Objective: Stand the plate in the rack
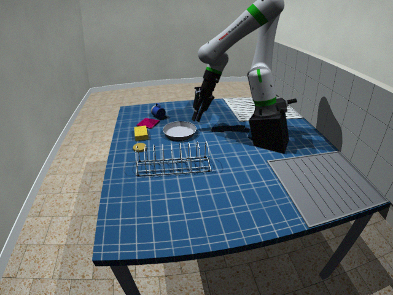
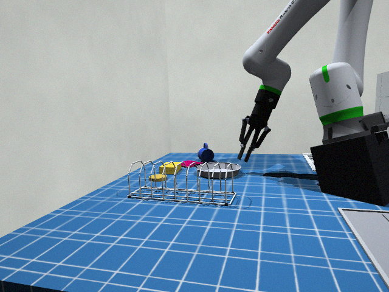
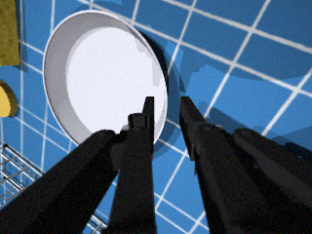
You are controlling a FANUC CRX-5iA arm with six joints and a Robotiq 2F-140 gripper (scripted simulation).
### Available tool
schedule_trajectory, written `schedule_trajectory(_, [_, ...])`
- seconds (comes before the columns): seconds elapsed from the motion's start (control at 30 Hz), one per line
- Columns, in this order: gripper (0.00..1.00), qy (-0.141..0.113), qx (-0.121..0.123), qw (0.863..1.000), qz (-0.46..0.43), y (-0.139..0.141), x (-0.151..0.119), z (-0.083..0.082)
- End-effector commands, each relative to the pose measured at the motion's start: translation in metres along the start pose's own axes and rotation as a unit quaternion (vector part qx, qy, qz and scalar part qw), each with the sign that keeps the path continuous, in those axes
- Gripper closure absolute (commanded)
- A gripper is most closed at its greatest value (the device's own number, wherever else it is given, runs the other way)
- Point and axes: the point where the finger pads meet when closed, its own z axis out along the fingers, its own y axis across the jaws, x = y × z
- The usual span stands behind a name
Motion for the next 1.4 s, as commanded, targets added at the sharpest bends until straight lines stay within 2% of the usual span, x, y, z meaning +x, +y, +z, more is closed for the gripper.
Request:
schedule_trajectory(0.0, [0.76,0.0,0.0,1.0,0.0,-0.0004,0.0005,-0.0002])
schedule_trajectory(1.37, [0.76,0.0,0.0,1.0,0.0,-0.0004,0.0005,0.0083])
